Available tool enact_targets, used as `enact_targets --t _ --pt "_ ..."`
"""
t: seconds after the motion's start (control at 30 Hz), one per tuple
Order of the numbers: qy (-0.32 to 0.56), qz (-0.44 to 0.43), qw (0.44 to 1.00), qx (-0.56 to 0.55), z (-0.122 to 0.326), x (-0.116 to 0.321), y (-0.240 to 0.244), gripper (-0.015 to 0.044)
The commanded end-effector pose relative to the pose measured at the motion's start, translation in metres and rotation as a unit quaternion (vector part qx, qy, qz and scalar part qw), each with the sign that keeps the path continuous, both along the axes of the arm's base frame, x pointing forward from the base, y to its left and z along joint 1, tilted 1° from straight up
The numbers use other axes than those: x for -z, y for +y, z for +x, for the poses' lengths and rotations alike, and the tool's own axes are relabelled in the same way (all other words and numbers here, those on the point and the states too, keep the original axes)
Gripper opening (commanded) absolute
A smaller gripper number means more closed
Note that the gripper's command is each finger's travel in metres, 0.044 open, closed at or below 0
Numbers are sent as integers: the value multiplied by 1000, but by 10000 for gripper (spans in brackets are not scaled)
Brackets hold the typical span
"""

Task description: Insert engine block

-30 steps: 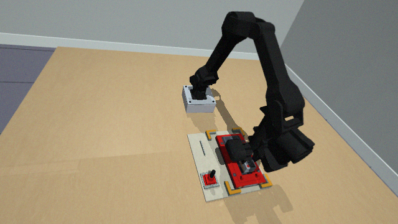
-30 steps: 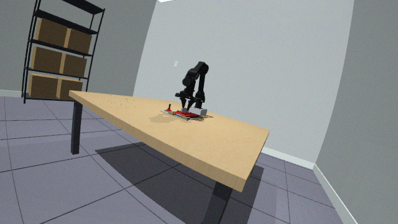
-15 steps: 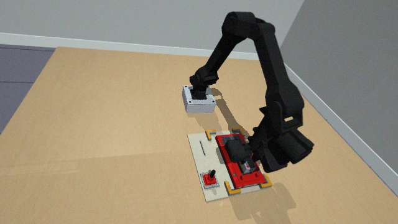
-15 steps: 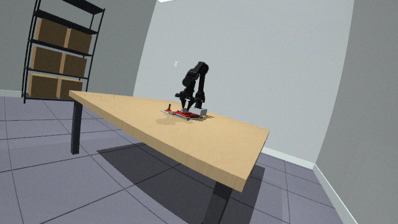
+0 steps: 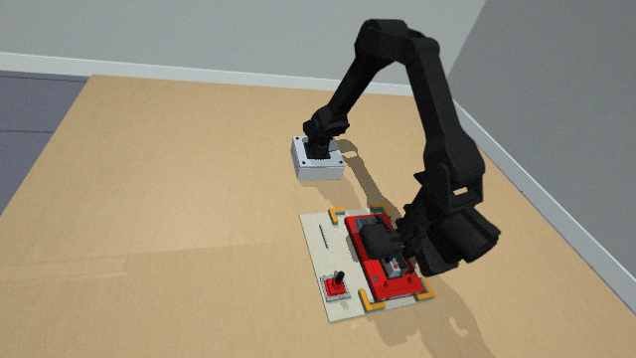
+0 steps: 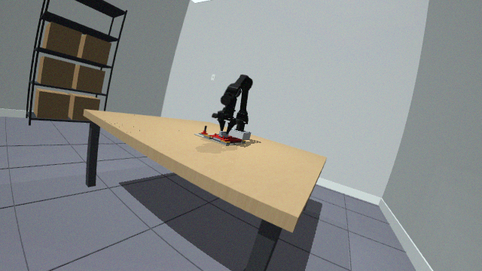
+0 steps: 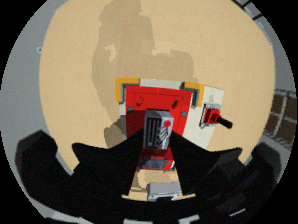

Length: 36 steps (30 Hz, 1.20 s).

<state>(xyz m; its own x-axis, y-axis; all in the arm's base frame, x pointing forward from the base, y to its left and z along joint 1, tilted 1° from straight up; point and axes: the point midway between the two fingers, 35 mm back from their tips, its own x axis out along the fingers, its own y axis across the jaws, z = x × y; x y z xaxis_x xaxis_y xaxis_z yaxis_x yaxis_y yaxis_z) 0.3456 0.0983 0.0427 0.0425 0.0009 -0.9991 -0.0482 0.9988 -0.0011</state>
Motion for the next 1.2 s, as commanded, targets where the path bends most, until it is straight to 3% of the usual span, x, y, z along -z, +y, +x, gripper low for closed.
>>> enact_targets --t 0.0,1.17 --pt "0 -3 1000 -1 0 2 -1 159" --pt "0 -3 1000 -1 0 7 -1 159"
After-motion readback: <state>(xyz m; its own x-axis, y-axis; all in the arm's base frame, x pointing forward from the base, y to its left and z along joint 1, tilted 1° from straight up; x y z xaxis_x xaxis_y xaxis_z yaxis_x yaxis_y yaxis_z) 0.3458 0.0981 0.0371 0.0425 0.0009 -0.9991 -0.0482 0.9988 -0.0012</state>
